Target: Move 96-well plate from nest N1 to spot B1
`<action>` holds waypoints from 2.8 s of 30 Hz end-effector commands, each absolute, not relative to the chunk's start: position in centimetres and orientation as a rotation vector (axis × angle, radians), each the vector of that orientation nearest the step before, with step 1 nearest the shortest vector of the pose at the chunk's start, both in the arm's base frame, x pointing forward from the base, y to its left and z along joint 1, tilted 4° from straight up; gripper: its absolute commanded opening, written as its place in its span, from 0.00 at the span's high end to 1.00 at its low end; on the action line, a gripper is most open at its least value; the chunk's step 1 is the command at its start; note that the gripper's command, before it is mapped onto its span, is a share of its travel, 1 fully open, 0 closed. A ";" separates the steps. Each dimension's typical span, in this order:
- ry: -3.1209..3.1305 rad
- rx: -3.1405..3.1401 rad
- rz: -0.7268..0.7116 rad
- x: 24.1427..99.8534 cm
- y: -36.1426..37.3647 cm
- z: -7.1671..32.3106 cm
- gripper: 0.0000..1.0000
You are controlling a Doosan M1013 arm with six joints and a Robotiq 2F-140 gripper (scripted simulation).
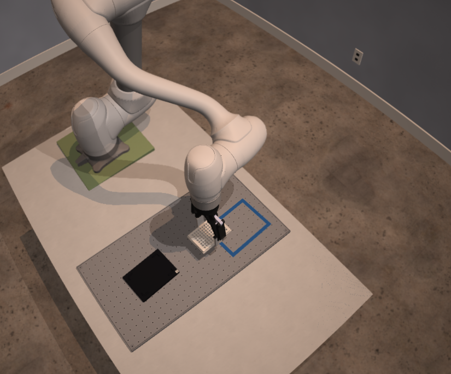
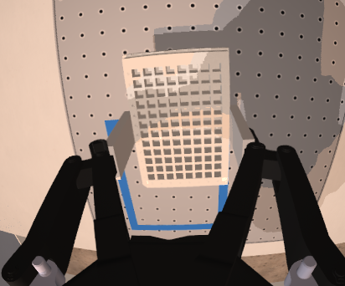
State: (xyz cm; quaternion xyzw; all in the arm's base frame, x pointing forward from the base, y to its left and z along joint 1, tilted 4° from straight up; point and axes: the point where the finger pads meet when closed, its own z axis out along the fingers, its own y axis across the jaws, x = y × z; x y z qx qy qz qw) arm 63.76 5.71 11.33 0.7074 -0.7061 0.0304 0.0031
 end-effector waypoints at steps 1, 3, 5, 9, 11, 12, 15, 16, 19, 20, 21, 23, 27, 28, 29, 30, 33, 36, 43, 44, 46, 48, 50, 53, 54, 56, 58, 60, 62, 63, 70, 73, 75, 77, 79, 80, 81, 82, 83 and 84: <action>-2.214 2.218 0.095 63.9 6.6 11.3 1.00; -2.214 2.218 0.095 64.0 6.9 11.2 1.00; -2.214 2.218 0.095 64.1 7.6 11.2 1.00; -2.214 2.218 0.095 64.4 8.9 11.1 1.00; -2.214 2.218 0.095 64.5 9.5 11.1 1.00; -2.214 2.218 0.095 64.5 9.9 11.0 1.00; -2.214 2.218 0.095 64.7 10.8 11.0 1.00; -2.214 2.218 0.095 64.8 11.2 10.9 1.00; -2.214 2.218 0.095 64.8 11.5 10.9 1.00; -2.214 2.218 0.095 64.9 11.8 10.9 1.00; -2.214 2.218 0.095 65.0 12.1 10.9 1.00; -2.214 2.218 0.095 65.1 12.8 10.8 1.00; -2.214 2.218 0.095 65.3 14.1 10.7 1.00; -2.214 2.218 0.095 65.4 14.4 10.7 1.00; -2.214 2.218 0.095 65.4 14.8 10.7 1.00; -2.214 2.218 0.095 65.5 15.1 10.6 1.00; -2.214 2.218 0.095 65.7 16.1 10.6 1.00; -2.214 2.218 0.095 65.7 16.4 10.5 1.00; -2.214 2.218 0.095 66.0 17.7 10.5 1.00; -2.214 2.218 0.095 66.0 17.7 10.5 1.00; -2.214 2.218 0.095 66.0 17.7 10.5 1.00; -2.214 2.218 0.095 66.0 17.7 10.5 1.00; -2.214 2.218 0.095 66.0 17.7 10.5 1.00; -2.214 2.218 0.095 66.0 17.7 10.5 1.00; -2.214 2.218 0.095 66.0 17.7 10.5 1.00; -2.214 2.218 0.095 66.0 17.6 10.5 1.00; -2.214 2.218 0.095 66.0 17.6 10.5 1.00; -2.214 2.218 0.095 66.0 17.6 10.5 1.00; -2.214 2.218 0.095 66.0 17.6 10.5 1.00; -2.214 2.218 0.095 66.0 17.6 10.5 1.00; -2.214 2.218 0.095 66.0 17.6 10.5 1.00; -2.214 2.218 0.095 66.0 17.6 10.5 1.00; -2.214 2.218 0.095 66.0 17.5 10.5 1.00; -2.214 2.218 0.095 66.0 17.5 10.3 1.00; -2.214 2.218 0.095 66.0 17.5 10.0 1.00; -2.214 2.218 0.095 66.0 17.5 9.8 1.00; -2.214 2.218 0.095 66.0 17.5 9.6 1.00; -2.214 2.218 0.095 66.0 17.5 9.5 1.00; -2.214 2.218 0.095 66.0 17.5 9.3 1.00; -2.214 2.218 0.095 66.0 17.5 9.1 1.00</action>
